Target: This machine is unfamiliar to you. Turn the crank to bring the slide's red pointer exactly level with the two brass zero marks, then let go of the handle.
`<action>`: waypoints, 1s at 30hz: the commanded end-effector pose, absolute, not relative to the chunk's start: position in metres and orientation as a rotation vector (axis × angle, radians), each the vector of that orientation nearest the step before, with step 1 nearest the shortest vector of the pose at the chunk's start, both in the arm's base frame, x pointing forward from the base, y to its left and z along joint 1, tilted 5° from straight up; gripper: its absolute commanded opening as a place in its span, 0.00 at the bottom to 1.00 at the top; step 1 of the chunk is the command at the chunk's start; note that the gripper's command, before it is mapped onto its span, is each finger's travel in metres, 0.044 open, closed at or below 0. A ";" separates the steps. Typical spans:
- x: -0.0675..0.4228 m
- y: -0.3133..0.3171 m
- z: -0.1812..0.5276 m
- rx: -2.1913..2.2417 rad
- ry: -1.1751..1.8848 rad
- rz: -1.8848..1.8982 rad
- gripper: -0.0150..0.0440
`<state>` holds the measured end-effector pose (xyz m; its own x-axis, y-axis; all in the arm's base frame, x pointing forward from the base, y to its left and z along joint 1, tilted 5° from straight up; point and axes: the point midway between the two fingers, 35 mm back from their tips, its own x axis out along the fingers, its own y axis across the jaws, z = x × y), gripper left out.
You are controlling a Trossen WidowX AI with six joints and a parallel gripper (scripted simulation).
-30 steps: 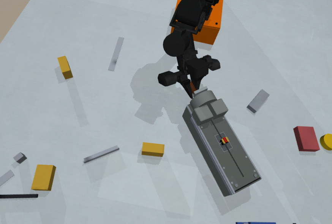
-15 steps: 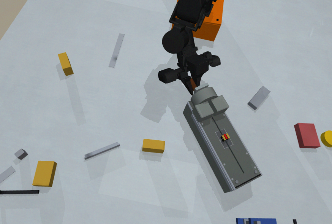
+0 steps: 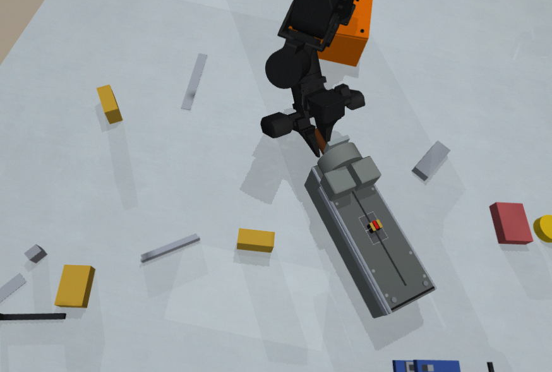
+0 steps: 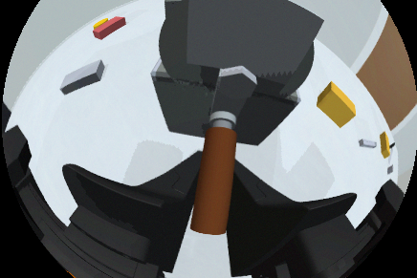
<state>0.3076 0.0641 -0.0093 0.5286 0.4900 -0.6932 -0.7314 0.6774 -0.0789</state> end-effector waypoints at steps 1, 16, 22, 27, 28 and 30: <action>0.314 0.058 -0.008 -0.400 0.690 0.729 0.25; 0.316 0.056 -0.007 -0.400 0.690 0.729 0.25; 0.316 0.056 -0.006 -0.400 0.690 0.729 0.25; 0.316 0.056 -0.006 -0.400 0.690 0.729 0.25; 0.316 0.056 -0.006 -0.400 0.690 0.729 0.25; 0.316 0.056 -0.006 -0.400 0.690 0.729 0.25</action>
